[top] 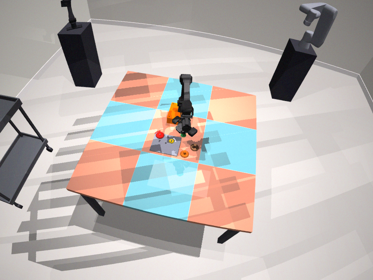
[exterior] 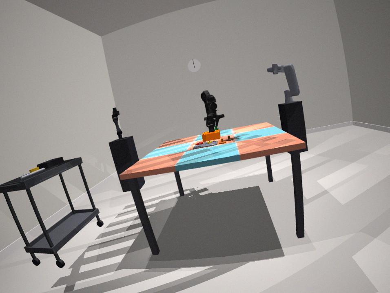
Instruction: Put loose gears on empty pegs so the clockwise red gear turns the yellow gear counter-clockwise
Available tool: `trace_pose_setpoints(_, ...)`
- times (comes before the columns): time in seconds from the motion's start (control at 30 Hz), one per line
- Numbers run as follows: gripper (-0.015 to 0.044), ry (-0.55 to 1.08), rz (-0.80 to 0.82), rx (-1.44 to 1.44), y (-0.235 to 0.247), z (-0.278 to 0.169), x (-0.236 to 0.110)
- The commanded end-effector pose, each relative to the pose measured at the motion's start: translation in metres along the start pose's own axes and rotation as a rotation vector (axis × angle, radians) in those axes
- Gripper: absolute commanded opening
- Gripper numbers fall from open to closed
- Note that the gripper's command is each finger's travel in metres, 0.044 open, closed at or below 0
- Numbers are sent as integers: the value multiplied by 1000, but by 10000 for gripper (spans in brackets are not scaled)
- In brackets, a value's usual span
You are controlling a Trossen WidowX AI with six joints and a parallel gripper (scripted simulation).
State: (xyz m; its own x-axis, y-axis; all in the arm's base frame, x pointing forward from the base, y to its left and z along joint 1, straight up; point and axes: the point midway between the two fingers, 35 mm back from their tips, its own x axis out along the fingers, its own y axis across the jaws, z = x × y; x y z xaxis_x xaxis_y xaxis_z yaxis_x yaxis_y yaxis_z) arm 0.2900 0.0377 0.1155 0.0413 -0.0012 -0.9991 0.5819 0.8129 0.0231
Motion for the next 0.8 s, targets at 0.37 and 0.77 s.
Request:
trace_pose_setpoints(0.37, 0, -1, 0, -8, -21, 26, 10)
trace_pose_setpoints(0.77, 0, -1, -11, -2, -42, 44, 19)
